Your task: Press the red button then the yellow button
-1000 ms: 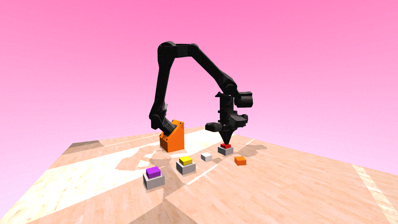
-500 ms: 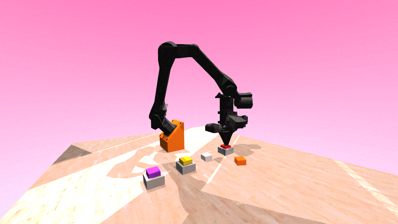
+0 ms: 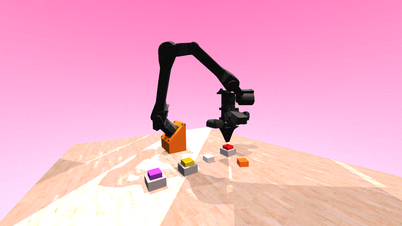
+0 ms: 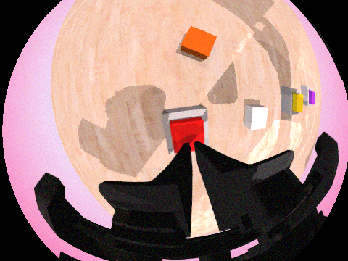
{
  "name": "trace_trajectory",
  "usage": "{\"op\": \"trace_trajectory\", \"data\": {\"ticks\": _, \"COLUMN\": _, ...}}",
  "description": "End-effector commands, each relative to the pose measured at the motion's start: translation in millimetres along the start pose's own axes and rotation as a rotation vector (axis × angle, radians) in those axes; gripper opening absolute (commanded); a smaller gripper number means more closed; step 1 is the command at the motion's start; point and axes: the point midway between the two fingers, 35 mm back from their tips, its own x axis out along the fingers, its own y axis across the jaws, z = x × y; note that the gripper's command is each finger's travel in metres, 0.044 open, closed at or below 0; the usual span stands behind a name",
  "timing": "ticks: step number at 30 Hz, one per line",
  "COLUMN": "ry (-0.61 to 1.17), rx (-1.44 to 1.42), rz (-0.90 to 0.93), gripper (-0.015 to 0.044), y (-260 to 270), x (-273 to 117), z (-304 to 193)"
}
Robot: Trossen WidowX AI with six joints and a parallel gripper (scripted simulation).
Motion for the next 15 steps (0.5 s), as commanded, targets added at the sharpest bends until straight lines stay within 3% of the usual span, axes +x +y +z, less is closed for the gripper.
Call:
{"op": "trace_trajectory", "data": {"ticks": 1, "ry": -0.002, "rx": 0.009, "rz": 0.011, "gripper": 0.002, "y": 1, "x": -11, "z": 2}}
{"op": "trace_trajectory", "data": {"ticks": 7, "ry": -0.001, "rx": 0.008, "rz": 0.012, "gripper": 0.002, "y": 1, "x": -71, "z": 2}}
{"op": "trace_trajectory", "data": {"ticks": 12, "ry": -0.001, "rx": 0.008, "rz": 0.013, "gripper": 0.002, "y": -2, "x": -74, "z": 3}}
{"op": "trace_trajectory", "data": {"ticks": 15, "ry": -0.001, "rx": 0.005, "rz": 0.02, "gripper": 0.002, "y": -35, "x": -79, "z": 17}}
